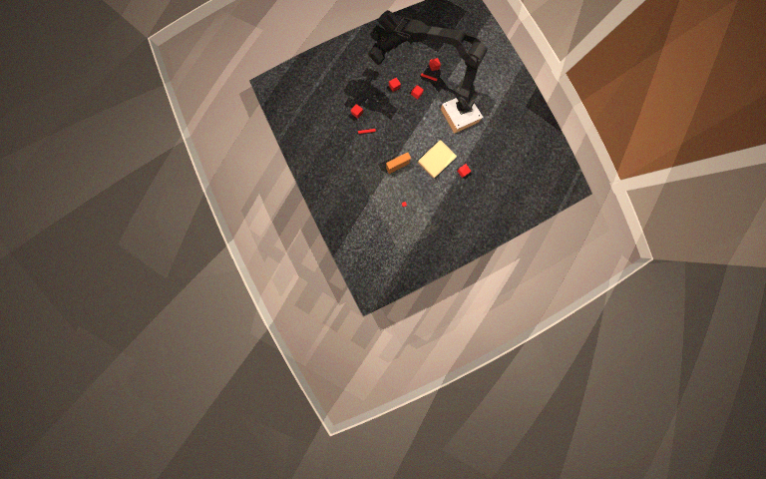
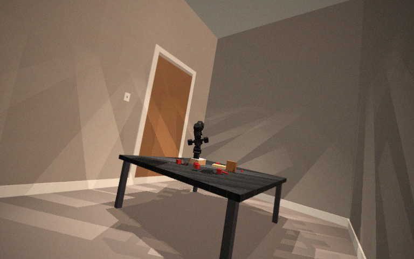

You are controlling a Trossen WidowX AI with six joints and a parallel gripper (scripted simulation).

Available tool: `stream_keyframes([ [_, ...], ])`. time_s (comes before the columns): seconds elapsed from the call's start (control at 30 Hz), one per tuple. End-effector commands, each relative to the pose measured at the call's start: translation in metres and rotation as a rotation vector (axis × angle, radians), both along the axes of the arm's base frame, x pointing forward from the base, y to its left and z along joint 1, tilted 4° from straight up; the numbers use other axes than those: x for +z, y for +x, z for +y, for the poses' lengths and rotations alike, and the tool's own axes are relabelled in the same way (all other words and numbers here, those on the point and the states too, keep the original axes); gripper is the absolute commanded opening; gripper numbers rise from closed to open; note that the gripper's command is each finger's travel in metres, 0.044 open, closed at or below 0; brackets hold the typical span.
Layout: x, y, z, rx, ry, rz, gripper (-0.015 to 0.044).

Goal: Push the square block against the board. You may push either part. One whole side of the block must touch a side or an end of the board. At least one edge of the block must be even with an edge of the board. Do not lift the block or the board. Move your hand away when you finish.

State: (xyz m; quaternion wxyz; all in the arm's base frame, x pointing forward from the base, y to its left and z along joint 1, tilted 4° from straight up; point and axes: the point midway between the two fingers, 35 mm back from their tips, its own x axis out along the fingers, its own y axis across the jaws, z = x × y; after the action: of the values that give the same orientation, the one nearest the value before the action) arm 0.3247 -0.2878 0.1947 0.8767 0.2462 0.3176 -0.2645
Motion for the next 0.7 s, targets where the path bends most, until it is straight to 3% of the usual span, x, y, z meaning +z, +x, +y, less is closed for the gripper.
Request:
stream_keyframes([
  [0.0,-0.007,0.012,0.016,0.095,-0.035,0.055,0.0],
  [0.67,-0.03,0.069,0.109,0.583,-0.192,0.282,0.0],
])
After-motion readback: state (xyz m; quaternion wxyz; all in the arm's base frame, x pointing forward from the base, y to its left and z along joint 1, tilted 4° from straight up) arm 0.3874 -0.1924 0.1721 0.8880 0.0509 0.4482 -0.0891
